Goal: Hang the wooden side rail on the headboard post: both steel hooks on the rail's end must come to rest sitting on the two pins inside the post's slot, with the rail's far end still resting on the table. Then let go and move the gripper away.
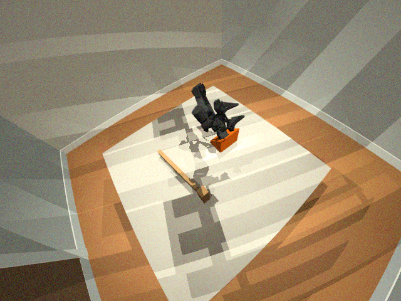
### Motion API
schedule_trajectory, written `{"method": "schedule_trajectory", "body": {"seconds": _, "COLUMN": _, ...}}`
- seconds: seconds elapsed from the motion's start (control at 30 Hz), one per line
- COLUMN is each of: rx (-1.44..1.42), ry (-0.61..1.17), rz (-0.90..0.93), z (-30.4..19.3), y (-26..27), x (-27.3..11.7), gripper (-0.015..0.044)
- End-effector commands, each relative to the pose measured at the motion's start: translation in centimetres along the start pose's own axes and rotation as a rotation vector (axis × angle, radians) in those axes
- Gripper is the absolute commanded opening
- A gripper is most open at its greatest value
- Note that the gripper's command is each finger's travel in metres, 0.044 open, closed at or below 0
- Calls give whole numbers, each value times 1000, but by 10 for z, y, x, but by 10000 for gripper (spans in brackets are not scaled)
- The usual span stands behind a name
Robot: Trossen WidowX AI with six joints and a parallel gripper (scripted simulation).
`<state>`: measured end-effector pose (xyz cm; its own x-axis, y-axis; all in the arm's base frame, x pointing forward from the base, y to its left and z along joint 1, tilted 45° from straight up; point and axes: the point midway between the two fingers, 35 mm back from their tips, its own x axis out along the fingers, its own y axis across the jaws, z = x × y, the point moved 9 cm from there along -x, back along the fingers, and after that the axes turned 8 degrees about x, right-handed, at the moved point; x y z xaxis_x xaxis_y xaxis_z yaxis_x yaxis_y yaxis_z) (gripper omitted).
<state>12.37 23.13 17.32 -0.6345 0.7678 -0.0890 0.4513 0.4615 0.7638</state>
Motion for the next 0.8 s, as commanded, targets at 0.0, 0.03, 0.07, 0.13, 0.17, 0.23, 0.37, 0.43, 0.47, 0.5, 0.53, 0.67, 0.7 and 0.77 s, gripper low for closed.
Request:
{"method": "schedule_trajectory", "body": {"seconds": 0.0, "rx": 12, "ry": -10, "rz": 1, "z": 1, "y": 0, "x": 0, "gripper": 426}}
{"method": "schedule_trajectory", "body": {"seconds": 0.03, "rx": 47, "ry": -42, "rz": 6, "z": 5, "y": 0, "x": 0, "gripper": 440}}
{"method": "schedule_trajectory", "body": {"seconds": 0.07, "rx": 106, "ry": -94, "rz": 14, "z": 12, "y": -1, "x": 0, "gripper": 440}}
{"method": "schedule_trajectory", "body": {"seconds": 0.13, "rx": 250, "ry": -221, "rz": 36, "z": 28, "y": -4, "x": -2, "gripper": 440}}
{"method": "schedule_trajectory", "body": {"seconds": 0.17, "rx": 320, "ry": -285, "rz": 49, "z": 36, "y": -6, "x": -3, "gripper": 440}}
{"method": "schedule_trajectory", "body": {"seconds": 0.23, "rx": 459, "ry": -413, "rz": 78, "z": 52, "y": -10, "x": -6, "gripper": 440}}
{"method": "schedule_trajectory", "body": {"seconds": 0.37, "rx": 721, "ry": -673, "rz": 152, "z": 81, "y": -22, "x": -15, "gripper": 440}}
{"method": "schedule_trajectory", "body": {"seconds": 0.43, "rx": 842, "ry": -806, "rz": 196, "z": 94, "y": -30, "x": -21, "gripper": 440}}
{"method": "schedule_trajectory", "body": {"seconds": 0.47, "rx": 899, "ry": -873, "rz": 220, "z": 100, "y": -34, "x": -24, "gripper": 440}}
{"method": "schedule_trajectory", "body": {"seconds": 0.5, "rx": 955, "ry": -941, "rz": 245, "z": 106, "y": -38, "x": -27, "gripper": 440}}
{"method": "schedule_trajectory", "body": {"seconds": 0.53, "rx": 1007, "ry": -1010, "rz": 272, "z": 112, "y": -42, "x": -31, "gripper": 440}}
{"method": "schedule_trajectory", "body": {"seconds": 0.67, "rx": 1190, "ry": -1293, "rz": 395, "z": 131, "y": -61, "x": -46, "gripper": 440}}
{"method": "schedule_trajectory", "body": {"seconds": 0.7, "rx": 1228, "ry": -1370, "rz": 432, "z": 135, "y": -66, "x": -51, "gripper": 440}}
{"method": "schedule_trajectory", "body": {"seconds": 0.77, "rx": 1292, "ry": -1524, "rz": 510, "z": 143, "y": -76, "x": -60, "gripper": 440}}
